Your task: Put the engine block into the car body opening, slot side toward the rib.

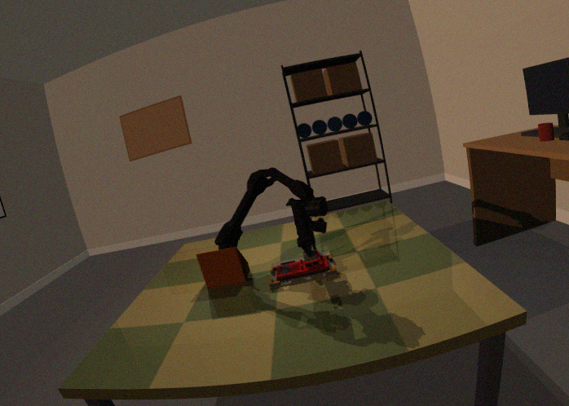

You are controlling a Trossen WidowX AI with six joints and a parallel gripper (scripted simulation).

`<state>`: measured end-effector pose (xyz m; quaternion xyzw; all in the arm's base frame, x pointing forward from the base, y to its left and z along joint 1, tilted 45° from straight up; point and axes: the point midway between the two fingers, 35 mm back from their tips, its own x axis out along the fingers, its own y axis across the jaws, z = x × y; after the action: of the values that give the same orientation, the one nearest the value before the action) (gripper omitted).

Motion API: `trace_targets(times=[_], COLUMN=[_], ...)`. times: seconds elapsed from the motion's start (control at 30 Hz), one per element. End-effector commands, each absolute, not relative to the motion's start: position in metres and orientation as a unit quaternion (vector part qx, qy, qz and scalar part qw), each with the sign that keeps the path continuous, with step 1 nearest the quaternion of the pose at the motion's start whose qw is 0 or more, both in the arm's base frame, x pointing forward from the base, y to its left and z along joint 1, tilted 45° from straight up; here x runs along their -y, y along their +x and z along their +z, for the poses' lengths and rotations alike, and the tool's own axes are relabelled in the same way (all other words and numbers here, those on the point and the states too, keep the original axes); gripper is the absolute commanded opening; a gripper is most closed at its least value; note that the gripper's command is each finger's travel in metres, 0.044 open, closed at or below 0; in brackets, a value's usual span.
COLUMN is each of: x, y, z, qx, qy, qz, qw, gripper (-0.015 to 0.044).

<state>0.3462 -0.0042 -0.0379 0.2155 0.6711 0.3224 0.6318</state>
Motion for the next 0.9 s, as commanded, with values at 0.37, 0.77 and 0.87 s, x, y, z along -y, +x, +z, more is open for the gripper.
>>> trace_targets(times=[0.37,0.77,0.87], x=[0.0056,0.0055,0.0055], y=[0.3477,0.3479,0.3479], z=[-0.0388,-0.0387,-0.0387], qx=[-0.666,-0.658,-0.658], qy=[0.205,0.191,0.19], qz=[0.33,0.345,0.346], qw=[0.637,0.641,0.641], gripper=[0.0159,0.0159,0.0159])
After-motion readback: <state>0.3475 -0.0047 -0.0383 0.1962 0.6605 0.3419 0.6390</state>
